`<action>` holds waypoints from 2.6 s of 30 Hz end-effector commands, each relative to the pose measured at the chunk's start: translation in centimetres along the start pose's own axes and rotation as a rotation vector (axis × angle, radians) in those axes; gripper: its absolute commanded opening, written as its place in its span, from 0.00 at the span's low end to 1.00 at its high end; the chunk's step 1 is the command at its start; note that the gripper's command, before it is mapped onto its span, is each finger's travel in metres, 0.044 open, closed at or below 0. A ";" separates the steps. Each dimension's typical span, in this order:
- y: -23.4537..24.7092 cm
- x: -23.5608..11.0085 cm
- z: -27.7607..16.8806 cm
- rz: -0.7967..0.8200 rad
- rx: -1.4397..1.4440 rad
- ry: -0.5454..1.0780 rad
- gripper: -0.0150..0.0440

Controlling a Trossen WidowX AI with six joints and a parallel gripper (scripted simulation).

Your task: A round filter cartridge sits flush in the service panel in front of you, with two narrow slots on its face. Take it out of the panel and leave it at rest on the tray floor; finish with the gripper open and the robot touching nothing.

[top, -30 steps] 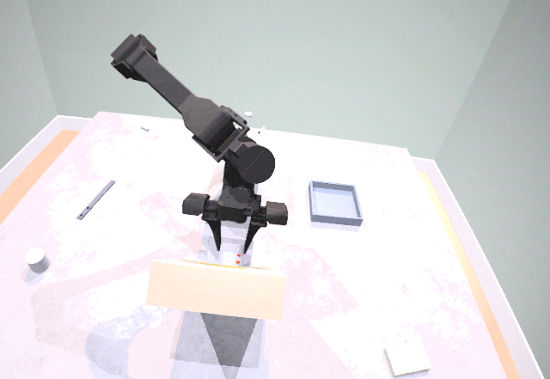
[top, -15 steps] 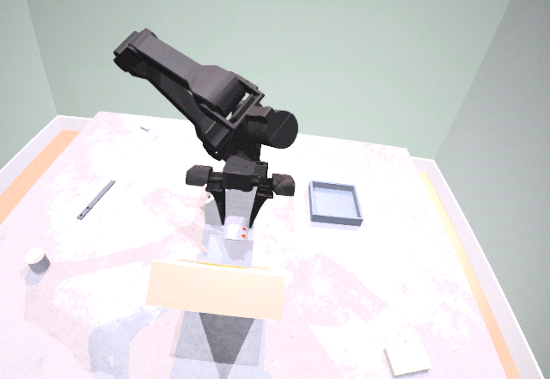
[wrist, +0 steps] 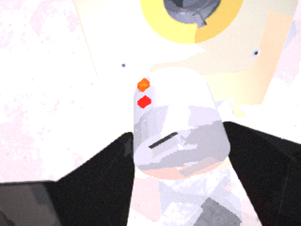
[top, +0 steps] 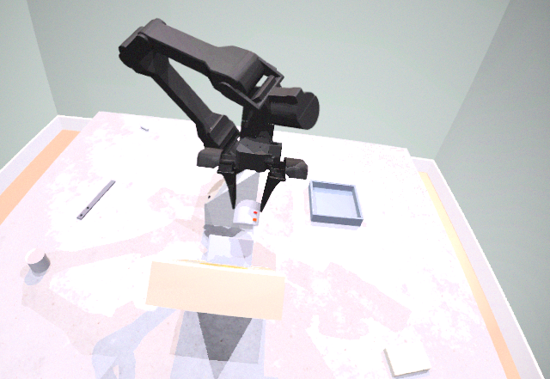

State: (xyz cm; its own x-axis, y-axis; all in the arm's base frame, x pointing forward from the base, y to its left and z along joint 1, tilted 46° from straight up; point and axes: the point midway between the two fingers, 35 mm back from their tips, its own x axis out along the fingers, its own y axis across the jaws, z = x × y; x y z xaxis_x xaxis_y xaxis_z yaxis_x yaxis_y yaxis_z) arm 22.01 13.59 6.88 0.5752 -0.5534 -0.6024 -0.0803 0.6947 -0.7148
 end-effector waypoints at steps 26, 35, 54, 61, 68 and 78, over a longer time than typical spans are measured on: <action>13.9 -2.2 -4.3 0.267 -0.439 0.032 0.25; 19.9 -5.5 -9.1 0.505 -0.843 0.000 0.25; 24.0 -6.0 -17.2 0.675 -1.110 -0.030 0.25; 25.0 -5.1 -23.3 0.765 -1.258 -0.033 0.25; 24.6 -3.7 -28.7 0.844 -1.408 -0.027 0.25; 23.7 -2.5 -32.2 0.893 -1.511 -0.019 0.25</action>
State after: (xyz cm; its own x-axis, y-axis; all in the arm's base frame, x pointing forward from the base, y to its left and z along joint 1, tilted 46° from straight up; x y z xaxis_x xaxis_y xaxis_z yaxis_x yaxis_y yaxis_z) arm -7.09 16.62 -19.86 -0.0395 -0.2733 -0.9611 -0.9661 -0.2351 0.1066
